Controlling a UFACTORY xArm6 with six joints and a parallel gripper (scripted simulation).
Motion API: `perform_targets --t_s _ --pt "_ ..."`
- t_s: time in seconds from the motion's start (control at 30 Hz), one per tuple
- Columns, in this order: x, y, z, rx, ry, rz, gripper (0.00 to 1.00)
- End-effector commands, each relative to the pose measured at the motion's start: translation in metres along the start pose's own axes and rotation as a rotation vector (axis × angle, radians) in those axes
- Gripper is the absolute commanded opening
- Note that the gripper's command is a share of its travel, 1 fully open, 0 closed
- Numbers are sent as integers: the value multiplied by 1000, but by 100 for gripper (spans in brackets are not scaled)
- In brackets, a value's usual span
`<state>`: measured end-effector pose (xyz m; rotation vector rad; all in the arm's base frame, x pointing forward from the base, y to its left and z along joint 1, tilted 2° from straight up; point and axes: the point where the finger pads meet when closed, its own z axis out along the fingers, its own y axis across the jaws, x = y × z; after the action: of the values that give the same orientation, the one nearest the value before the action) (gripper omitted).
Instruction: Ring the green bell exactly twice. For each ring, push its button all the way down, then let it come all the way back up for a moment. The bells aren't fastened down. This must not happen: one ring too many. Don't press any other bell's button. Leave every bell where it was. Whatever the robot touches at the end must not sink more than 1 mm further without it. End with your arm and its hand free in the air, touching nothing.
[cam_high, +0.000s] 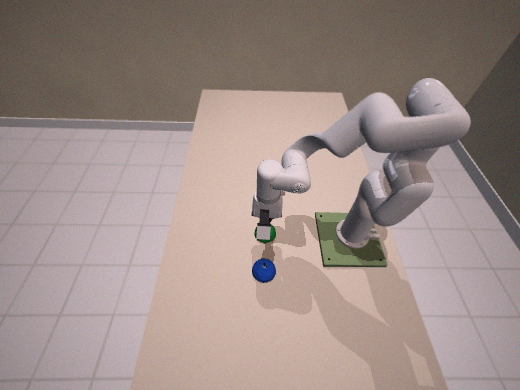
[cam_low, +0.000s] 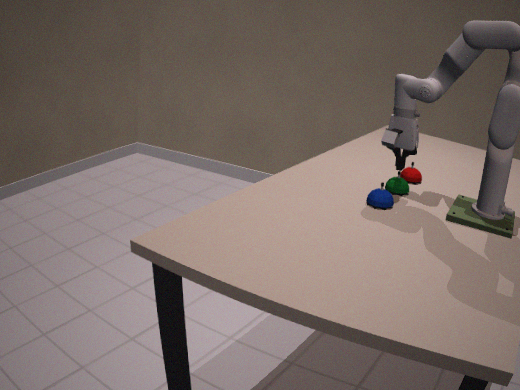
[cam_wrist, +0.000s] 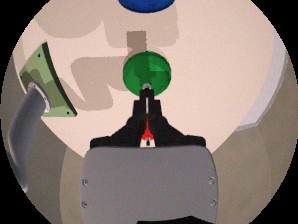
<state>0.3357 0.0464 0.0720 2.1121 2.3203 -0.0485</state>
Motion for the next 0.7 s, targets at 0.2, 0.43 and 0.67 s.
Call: perform_targets --t_s 0.2,0.43,0.67 --pt "0 1 -1 -4 0 0 0" --pt "0 1 6 -4 0 0 0" --pt "0 1 9 -4 0 0 0"
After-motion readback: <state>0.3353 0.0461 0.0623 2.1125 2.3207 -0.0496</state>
